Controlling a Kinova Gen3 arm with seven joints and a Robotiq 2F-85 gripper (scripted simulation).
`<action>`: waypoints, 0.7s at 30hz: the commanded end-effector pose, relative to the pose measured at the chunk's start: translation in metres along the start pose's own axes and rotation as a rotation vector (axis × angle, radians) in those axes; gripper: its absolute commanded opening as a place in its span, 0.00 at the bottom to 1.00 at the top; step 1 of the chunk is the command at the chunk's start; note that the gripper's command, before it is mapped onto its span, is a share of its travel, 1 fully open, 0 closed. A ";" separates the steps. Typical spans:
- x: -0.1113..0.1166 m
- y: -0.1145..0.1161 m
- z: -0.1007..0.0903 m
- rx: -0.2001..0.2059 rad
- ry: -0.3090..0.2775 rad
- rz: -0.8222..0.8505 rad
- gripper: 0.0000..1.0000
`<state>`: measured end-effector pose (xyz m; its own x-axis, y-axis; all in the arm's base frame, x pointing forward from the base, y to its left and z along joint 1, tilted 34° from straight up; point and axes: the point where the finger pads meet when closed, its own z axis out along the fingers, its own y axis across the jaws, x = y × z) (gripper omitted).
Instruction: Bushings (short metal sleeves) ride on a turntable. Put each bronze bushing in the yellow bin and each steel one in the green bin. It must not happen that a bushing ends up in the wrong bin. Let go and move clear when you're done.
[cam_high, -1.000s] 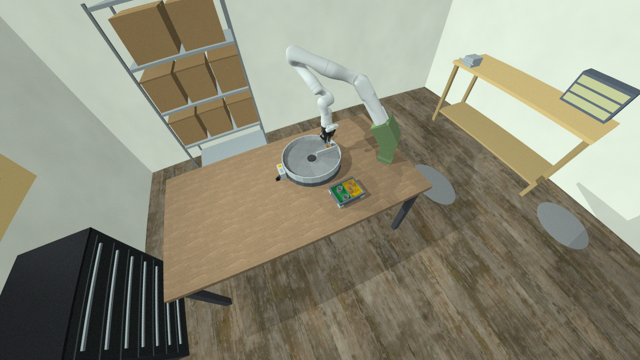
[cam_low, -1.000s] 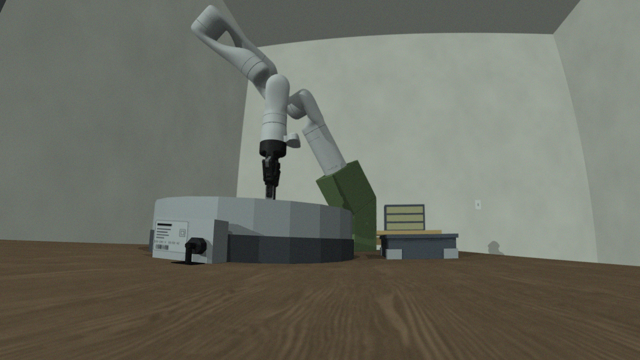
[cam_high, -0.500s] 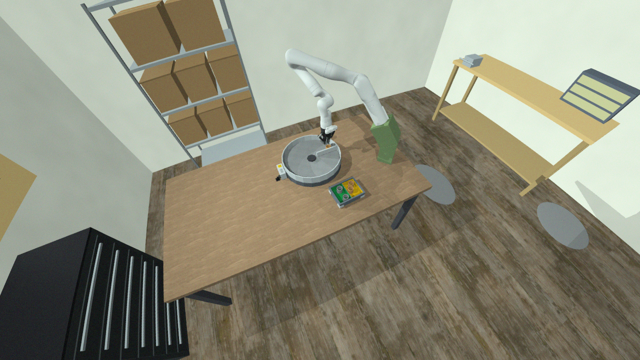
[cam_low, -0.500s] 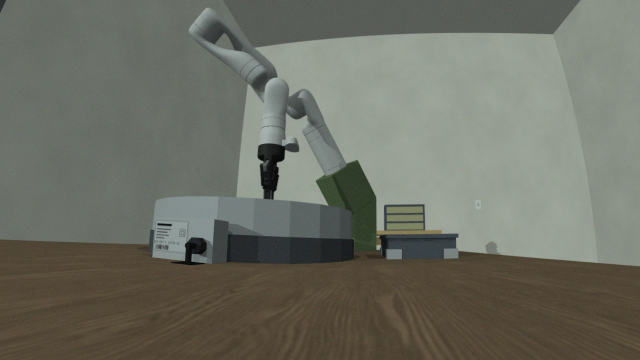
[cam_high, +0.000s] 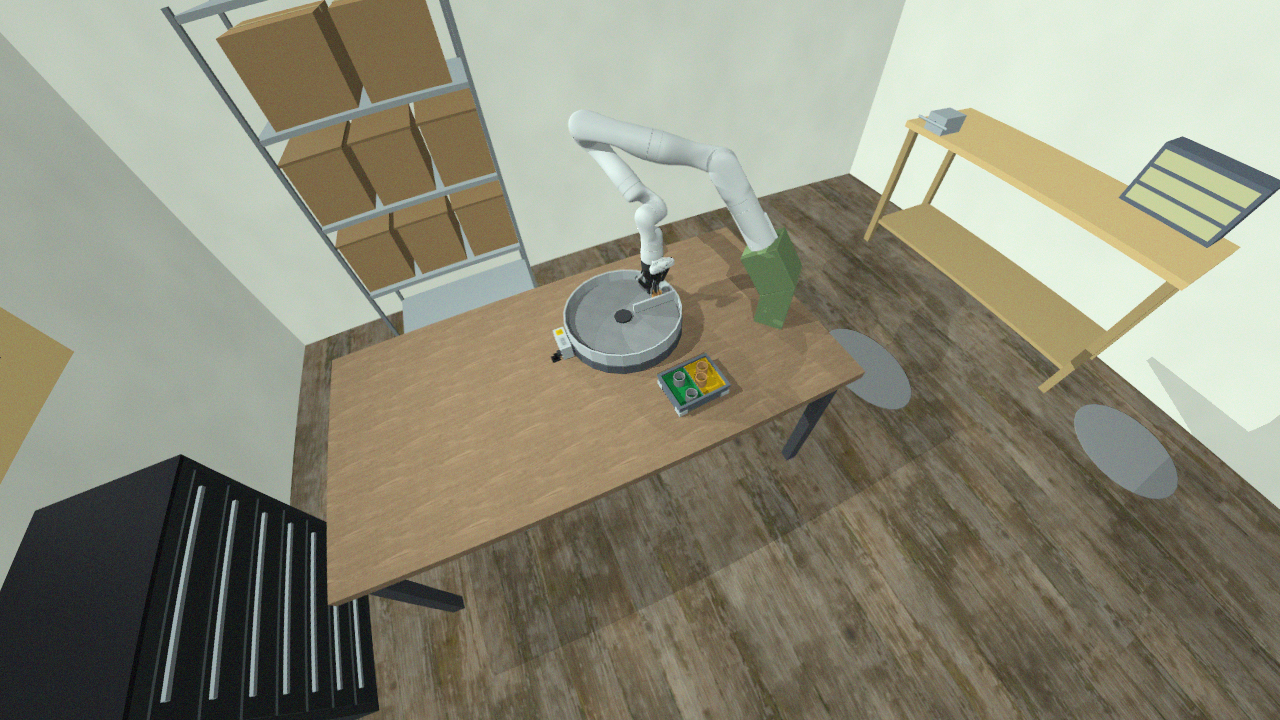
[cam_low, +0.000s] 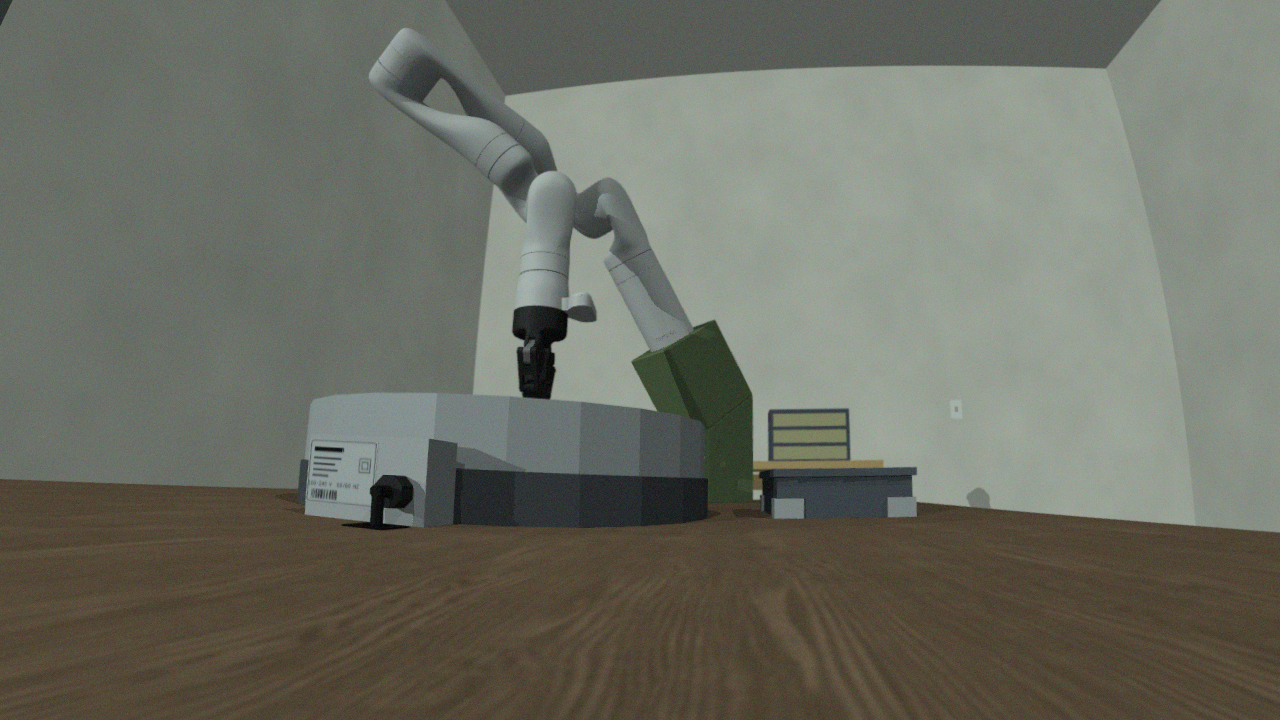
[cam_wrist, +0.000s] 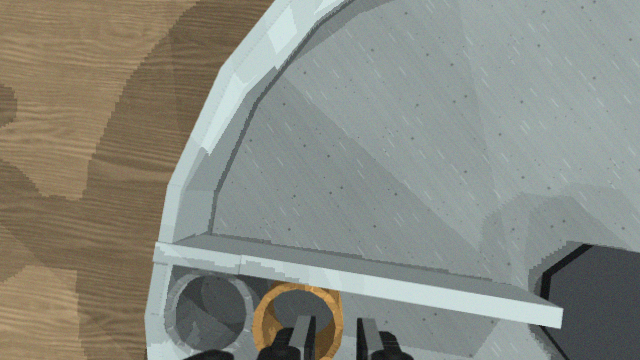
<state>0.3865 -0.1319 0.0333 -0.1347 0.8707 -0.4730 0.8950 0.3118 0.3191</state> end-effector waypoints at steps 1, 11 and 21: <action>0.002 -0.003 0.003 0.008 0.004 0.000 0.18; 0.002 -0.003 0.005 0.007 0.004 0.001 0.18; 0.002 -0.003 0.012 0.007 0.004 0.000 0.18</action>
<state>0.3885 -0.1352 0.0238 -0.1359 0.8719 -0.4705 0.8972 0.3097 0.3148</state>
